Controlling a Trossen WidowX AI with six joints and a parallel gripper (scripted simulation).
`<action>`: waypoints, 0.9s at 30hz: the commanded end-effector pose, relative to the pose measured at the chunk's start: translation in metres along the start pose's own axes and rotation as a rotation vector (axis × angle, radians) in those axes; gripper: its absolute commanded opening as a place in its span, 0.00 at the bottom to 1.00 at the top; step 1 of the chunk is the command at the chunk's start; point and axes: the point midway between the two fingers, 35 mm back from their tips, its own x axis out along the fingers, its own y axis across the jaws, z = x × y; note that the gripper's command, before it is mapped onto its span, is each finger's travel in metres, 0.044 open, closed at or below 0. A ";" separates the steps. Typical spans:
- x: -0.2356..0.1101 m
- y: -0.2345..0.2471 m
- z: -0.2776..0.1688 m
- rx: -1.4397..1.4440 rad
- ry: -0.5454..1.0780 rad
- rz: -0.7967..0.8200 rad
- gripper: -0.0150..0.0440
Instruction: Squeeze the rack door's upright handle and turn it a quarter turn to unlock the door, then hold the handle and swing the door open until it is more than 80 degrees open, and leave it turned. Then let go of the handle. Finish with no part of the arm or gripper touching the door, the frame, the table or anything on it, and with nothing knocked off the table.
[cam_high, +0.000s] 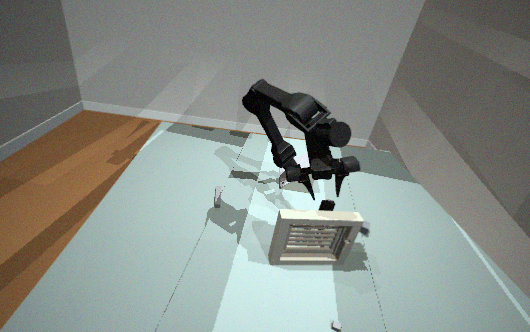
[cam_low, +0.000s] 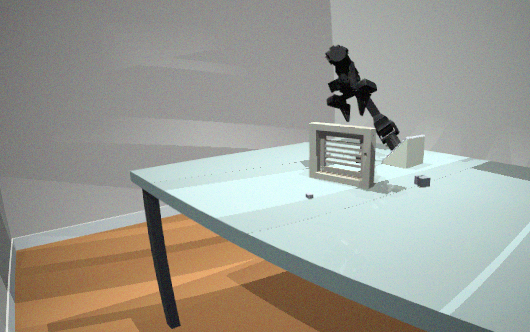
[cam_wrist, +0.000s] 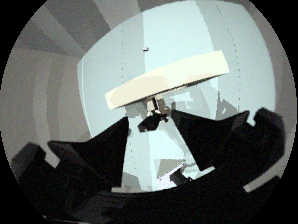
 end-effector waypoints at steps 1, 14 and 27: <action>0.005 0.010 -0.007 -0.041 0.054 -0.066 0.75; 0.012 0.026 -0.028 -0.178 0.192 -0.293 0.75; 0.019 0.027 -0.033 -0.216 0.225 -0.357 0.75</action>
